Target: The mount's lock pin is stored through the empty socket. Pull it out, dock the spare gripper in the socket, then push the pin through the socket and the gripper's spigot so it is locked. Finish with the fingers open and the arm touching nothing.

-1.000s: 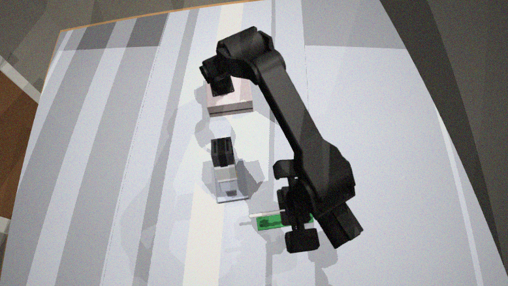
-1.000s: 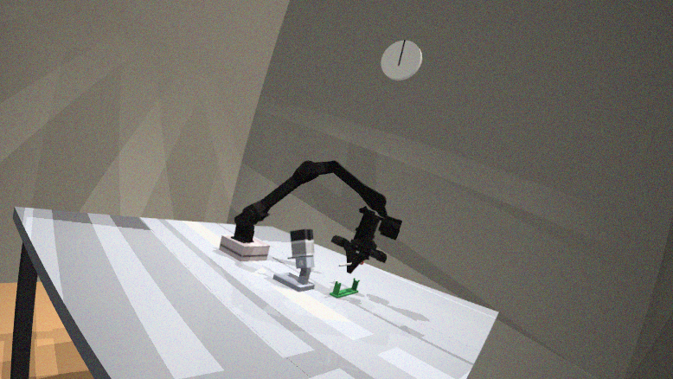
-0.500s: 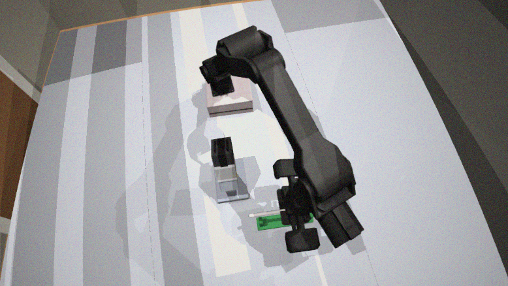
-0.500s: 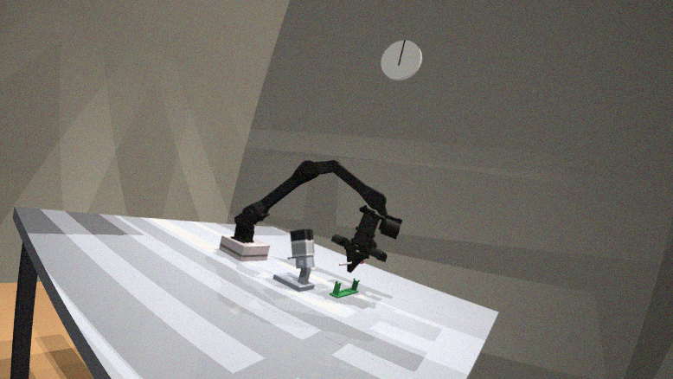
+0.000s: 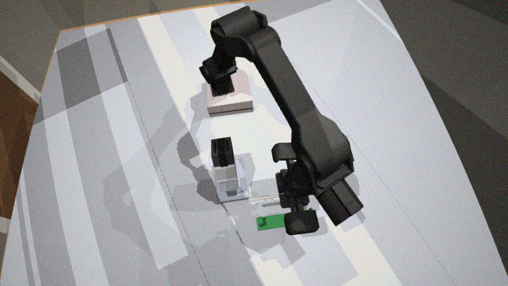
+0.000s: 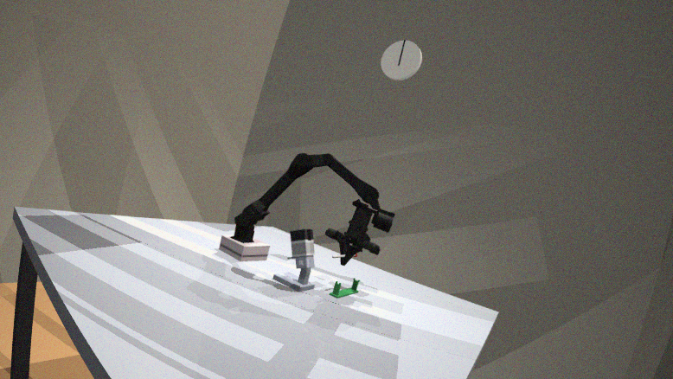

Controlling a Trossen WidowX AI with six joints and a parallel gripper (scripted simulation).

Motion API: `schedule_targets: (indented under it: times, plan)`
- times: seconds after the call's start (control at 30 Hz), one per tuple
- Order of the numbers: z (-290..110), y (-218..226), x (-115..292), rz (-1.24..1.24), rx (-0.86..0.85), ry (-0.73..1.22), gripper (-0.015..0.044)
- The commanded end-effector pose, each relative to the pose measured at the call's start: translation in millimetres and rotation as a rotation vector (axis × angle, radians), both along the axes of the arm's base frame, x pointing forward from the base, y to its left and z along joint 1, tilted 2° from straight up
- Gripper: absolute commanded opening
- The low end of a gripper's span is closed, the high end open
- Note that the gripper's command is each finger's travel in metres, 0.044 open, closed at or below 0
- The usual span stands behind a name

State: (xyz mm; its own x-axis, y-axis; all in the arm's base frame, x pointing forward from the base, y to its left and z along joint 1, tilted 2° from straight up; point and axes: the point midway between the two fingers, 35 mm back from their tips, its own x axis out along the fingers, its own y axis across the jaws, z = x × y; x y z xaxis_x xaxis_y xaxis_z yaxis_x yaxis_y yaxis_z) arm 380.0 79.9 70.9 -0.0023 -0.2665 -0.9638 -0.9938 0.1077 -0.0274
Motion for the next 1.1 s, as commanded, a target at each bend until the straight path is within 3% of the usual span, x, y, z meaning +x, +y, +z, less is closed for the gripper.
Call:
schedule_targets:
  times: [0.0, 0.77, 1.07]
  plan:
    - [1, 2, -13, -0.001, 0.002, 0.004, 0.0]
    - [7, 5, -72, 0.007, 0.005, 0.009, 0.0]
    - [-25, 5, -70, 0.007, 0.006, 0.008, 0.0]
